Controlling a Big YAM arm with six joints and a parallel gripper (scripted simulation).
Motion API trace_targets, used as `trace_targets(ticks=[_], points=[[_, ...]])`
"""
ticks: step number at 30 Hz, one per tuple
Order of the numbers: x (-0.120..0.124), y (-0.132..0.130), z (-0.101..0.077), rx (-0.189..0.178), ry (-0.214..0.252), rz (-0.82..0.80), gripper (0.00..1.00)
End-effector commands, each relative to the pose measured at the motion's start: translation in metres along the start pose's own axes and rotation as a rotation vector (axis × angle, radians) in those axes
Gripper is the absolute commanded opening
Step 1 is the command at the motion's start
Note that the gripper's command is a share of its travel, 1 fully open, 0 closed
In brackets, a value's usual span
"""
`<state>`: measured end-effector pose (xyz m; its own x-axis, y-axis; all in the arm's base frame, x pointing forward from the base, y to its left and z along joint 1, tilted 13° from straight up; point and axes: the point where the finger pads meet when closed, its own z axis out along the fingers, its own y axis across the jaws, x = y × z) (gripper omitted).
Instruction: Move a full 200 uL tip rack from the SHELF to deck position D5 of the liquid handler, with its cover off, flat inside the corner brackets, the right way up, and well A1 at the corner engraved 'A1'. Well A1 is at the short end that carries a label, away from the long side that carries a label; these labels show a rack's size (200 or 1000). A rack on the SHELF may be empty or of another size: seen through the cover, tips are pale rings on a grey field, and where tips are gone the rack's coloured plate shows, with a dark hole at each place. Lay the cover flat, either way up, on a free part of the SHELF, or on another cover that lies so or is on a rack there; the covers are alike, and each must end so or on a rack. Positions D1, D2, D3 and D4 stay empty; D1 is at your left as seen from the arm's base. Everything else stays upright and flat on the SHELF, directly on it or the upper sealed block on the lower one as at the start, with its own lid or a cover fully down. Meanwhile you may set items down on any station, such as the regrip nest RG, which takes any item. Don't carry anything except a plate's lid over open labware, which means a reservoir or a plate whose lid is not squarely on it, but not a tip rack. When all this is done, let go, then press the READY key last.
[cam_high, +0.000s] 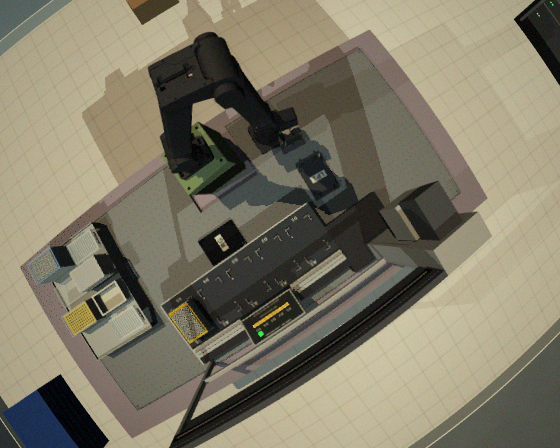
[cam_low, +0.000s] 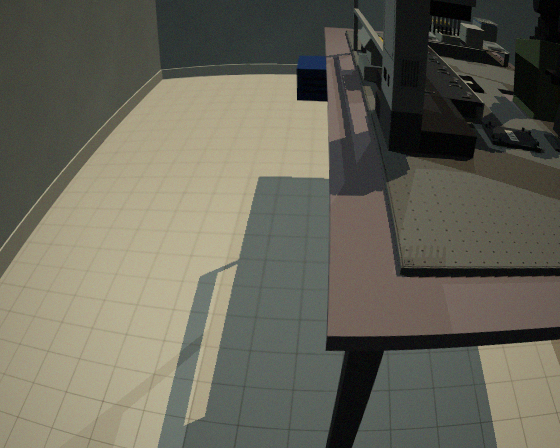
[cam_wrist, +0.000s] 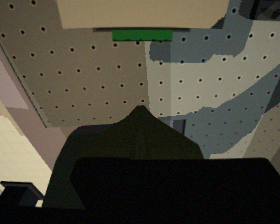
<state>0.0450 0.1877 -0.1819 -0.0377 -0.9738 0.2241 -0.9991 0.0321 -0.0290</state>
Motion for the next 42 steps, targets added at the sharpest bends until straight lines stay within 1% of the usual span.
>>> trace_targets(ticks=[1, 14, 16, 17, 18, 25, 27, 30, 35, 42], points=[[-0.014, -0.002, 0.000, 0.005, -0.011, 0.000, 0.00], [-0.036, 0.001, -0.001, 0.004, -0.011, -0.001, 0.00], [-0.036, 0.001, -0.001, 0.004, -0.011, -0.001, 0.00], [-0.040, -0.001, -0.003, 0.004, -0.019, -0.001, 0.00], [-0.040, 0.000, -0.001, 0.003, -0.012, 0.000, 0.00], [-0.052, 0.001, -0.001, 0.002, -0.012, 0.001, 0.00], [-0.056, -0.001, -0.005, 0.004, -0.025, 0.002, 0.00], [-0.049, 0.001, -0.002, 0.002, -0.010, 0.000, 0.00], [-0.056, 0.000, -0.002, 0.003, -0.017, -0.001, 0.00], [-0.057, 0.001, -0.001, 0.003, -0.014, -0.001, 0.00]])
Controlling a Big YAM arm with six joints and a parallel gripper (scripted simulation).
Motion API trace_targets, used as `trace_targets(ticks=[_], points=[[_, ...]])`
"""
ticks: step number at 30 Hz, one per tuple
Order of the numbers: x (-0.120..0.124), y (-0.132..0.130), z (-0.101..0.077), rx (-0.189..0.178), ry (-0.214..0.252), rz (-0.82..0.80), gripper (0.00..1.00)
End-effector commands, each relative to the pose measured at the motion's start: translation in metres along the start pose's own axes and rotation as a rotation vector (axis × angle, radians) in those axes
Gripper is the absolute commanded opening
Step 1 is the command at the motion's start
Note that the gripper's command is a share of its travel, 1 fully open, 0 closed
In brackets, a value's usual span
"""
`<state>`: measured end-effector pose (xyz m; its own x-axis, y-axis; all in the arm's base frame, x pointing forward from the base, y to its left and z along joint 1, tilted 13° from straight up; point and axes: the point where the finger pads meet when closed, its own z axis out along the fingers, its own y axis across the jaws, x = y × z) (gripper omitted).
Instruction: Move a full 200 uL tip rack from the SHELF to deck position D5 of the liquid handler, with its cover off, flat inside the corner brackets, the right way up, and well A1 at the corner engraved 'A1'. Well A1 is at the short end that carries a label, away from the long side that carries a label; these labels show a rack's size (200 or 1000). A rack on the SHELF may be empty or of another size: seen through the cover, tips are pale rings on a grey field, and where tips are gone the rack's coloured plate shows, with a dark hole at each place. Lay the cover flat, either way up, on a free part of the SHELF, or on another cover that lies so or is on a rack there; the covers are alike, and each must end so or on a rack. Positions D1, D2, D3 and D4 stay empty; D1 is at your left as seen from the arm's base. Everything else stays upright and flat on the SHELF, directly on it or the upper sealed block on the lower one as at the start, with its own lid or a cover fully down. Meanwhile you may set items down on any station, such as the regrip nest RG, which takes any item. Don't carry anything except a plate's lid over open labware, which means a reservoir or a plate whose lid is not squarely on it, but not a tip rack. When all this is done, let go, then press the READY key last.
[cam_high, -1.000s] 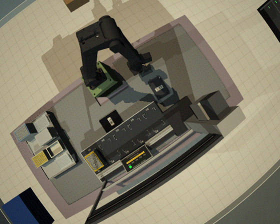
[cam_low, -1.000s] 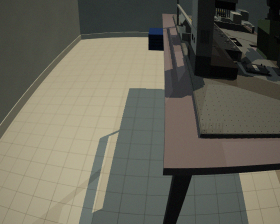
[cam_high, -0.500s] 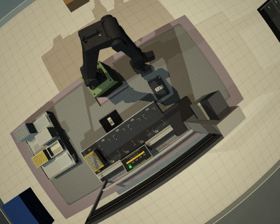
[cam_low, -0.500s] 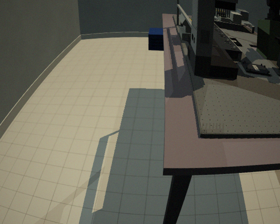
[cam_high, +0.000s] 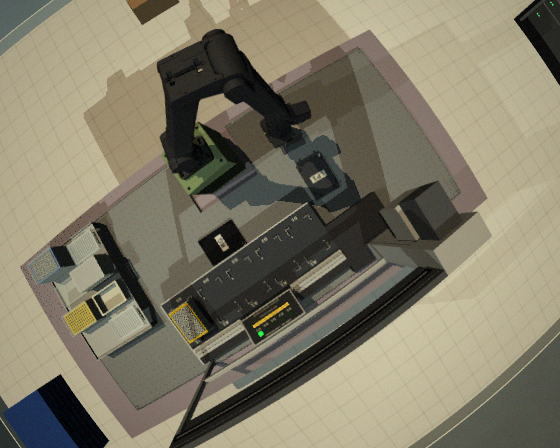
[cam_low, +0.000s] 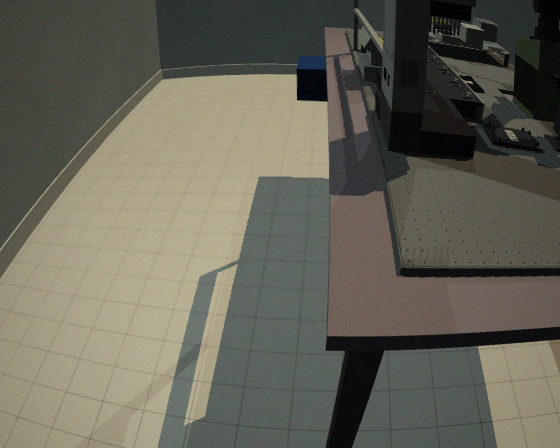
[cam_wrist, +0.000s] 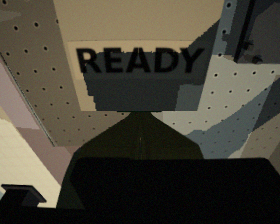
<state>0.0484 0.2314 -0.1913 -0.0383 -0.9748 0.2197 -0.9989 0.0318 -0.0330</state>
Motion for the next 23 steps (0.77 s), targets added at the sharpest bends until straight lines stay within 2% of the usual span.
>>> trace_targets(ticks=[1, 23], points=[[-0.0143, 0.0022, -0.0010, 0.000, -0.015, -0.002, 0.00], [-0.0219, 0.0030, -0.0007, 0.000, -0.018, -0.006, 0.00]])
